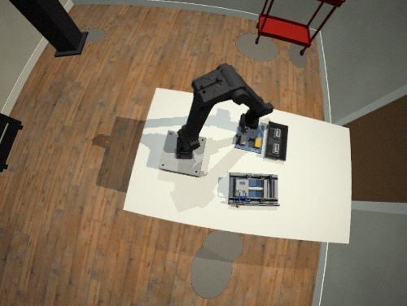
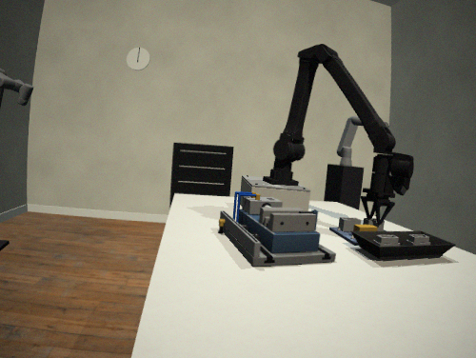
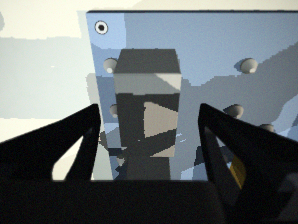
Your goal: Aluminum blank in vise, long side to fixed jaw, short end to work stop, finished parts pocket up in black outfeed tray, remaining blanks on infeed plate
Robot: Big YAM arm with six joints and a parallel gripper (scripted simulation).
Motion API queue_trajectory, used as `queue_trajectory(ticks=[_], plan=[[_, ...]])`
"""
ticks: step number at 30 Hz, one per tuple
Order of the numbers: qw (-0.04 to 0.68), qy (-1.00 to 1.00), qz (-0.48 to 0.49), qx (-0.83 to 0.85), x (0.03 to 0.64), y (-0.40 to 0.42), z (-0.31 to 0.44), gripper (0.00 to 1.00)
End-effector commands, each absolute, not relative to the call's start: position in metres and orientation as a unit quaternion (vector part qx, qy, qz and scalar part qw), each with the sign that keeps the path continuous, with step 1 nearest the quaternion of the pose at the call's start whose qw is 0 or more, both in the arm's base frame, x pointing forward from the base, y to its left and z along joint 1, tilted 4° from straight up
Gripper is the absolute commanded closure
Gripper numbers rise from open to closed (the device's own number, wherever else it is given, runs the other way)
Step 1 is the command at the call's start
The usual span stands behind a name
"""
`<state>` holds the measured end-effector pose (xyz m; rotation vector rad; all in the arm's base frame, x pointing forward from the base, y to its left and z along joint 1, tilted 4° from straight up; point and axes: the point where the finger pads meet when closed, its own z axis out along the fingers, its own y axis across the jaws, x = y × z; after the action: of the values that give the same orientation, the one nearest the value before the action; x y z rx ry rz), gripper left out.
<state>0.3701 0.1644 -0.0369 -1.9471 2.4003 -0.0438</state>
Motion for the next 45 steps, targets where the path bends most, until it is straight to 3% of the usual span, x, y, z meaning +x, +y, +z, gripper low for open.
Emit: queue_trajectory(ticks=[1, 2, 45], plan=[[0.035, 0.774, -0.016, -0.632, 0.3757, 0.1642, -0.0367, 0.36], [0.035, 0.774, -0.016, -0.632, 0.3757, 0.1642, -0.0367, 1.00], [0.037, 0.774, -0.017, -0.632, 0.3776, 0.1647, -0.0356, 1.00]])
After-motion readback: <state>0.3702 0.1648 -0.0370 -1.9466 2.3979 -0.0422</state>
